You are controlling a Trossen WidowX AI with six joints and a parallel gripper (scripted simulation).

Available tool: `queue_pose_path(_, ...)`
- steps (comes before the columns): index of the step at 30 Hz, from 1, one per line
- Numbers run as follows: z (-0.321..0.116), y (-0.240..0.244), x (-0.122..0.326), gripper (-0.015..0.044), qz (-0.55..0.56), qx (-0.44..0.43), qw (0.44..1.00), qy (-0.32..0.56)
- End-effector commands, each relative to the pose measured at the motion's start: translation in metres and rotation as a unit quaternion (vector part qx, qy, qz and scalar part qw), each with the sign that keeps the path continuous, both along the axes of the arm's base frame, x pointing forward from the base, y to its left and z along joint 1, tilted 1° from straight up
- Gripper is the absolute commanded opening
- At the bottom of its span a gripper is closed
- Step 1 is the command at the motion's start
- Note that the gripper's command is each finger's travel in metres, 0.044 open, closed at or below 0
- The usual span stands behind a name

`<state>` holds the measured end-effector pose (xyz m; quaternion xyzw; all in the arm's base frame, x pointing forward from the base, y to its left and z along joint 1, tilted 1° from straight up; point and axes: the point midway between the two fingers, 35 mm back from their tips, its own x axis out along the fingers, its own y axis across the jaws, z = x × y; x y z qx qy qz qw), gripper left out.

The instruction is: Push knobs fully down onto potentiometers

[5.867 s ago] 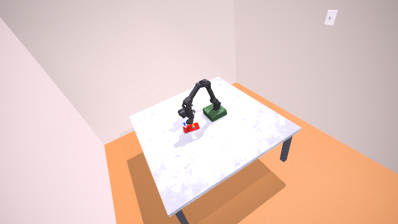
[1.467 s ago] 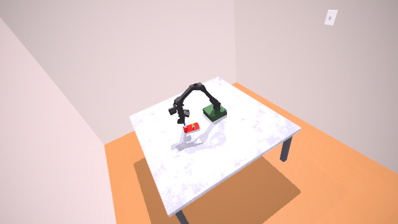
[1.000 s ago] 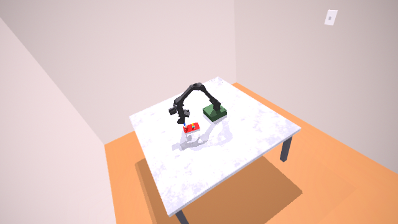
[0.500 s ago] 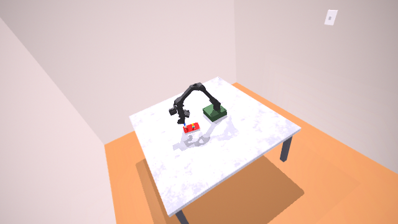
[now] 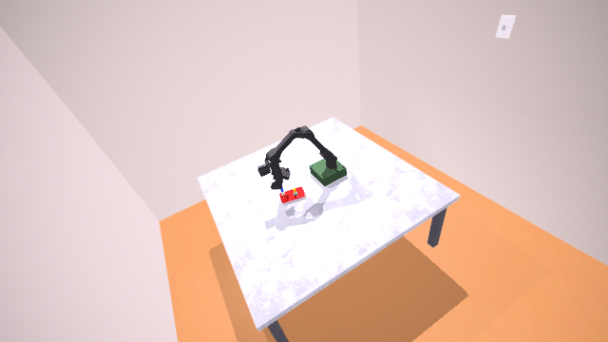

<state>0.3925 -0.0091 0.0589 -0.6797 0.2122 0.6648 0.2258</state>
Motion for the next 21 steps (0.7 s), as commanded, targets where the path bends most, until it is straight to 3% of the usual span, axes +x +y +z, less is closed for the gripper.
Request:
queue_pose_path(1, 0.0001, -0.0007, 0.0000, 0.0000, 0.002, -0.003, 1.000, 0.000)
queue_pose_path(21, -0.0066, -0.0006, 0.0001, 0.0000, 0.002, -0.003, 1.000, 0.000)
